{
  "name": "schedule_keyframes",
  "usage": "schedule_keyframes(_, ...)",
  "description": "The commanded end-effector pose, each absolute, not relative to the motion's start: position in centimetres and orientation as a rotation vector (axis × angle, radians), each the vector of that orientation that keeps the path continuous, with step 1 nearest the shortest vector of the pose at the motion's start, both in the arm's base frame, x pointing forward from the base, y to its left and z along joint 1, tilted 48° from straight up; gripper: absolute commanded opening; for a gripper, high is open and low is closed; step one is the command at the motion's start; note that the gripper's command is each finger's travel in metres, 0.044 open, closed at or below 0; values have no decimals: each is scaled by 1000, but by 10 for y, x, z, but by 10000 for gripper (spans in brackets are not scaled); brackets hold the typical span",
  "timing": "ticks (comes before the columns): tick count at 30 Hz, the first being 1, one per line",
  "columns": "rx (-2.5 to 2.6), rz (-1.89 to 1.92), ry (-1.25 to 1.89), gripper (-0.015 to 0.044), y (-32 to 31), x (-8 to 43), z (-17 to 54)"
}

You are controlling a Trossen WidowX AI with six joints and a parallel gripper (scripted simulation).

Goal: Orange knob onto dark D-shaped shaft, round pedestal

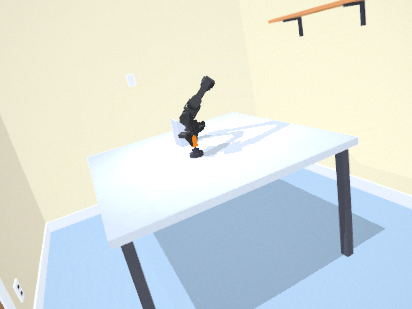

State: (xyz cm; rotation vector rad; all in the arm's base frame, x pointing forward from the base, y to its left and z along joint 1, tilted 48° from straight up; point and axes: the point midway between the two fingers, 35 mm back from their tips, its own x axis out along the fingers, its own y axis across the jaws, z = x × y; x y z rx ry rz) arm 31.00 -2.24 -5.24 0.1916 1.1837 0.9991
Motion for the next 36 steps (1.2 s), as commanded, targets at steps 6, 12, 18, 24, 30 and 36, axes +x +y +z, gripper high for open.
schedule_keyframes(6, 191, 998, 1178, 0, -24, 311, -50)
schedule_keyframes(12, 147, 1029, 1150, 0, -25, 312, -48)
schedule_keyframes(18, 24, 1113, 1066, 0, -26, 313, -50)
schedule_keyframes(24, 24, 1113, 1066, 0, -25, 311, -51)
schedule_keyframes(30, 25, 1113, 1066, 0, -23, 311, -52)
schedule_keyframes(36, 25, 1113, 1066, 0, -22, 311, -52)
